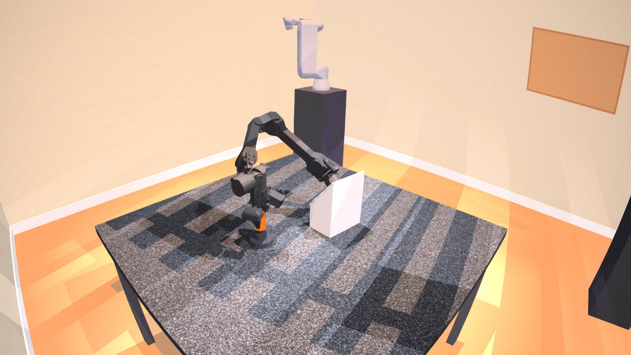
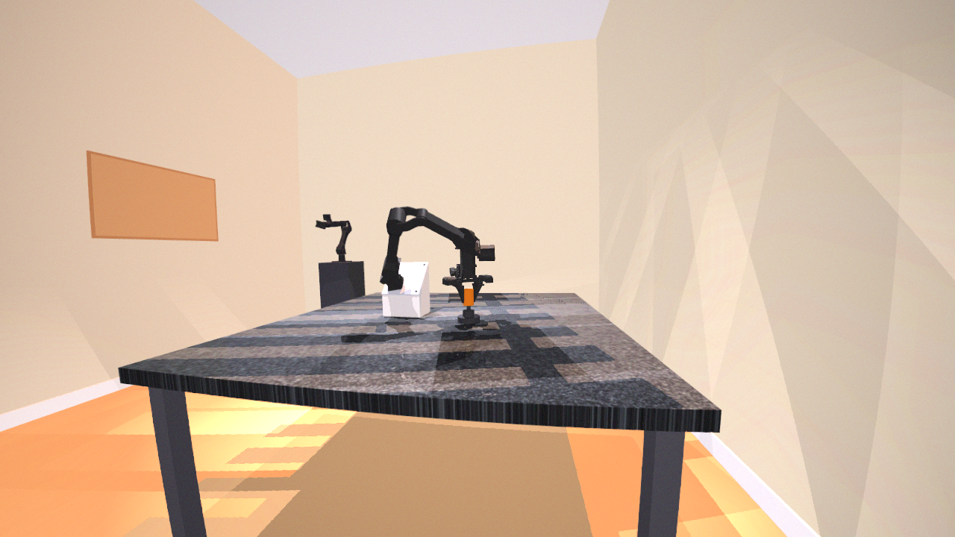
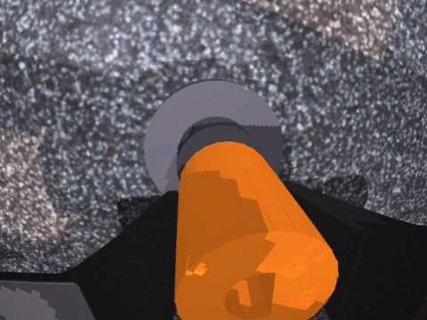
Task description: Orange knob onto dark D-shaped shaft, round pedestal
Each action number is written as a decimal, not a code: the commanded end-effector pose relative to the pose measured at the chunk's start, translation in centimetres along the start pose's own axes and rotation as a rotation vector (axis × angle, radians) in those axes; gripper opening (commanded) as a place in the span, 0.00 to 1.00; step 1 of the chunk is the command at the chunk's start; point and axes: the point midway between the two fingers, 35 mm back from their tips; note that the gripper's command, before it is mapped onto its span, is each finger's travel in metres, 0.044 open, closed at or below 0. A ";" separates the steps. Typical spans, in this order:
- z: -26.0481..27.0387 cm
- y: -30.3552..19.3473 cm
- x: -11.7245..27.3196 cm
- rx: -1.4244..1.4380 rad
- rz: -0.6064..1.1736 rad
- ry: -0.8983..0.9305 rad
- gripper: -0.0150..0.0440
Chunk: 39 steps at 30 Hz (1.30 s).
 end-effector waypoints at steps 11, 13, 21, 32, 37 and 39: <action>-0.1 0.0 -0.1 0.158 0.002 -0.004 0.25; 0.0 0.0 -0.1 0.158 0.002 -0.004 0.25; 0.0 0.0 -0.3 0.158 0.002 -0.004 0.25; -0.1 0.0 0.2 0.183 0.002 -0.004 0.25; -0.2 0.0 0.1 0.357 0.002 -0.004 0.25; -0.2 0.0 0.1 0.367 0.002 -0.004 0.25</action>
Point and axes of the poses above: the point midway between the two fingers, 35 mm back from their tips, its own x axis back along the fingers, its own z axis across the jaws, y = z × x, and after that the axes turned 7 degrees about -x, right-handed
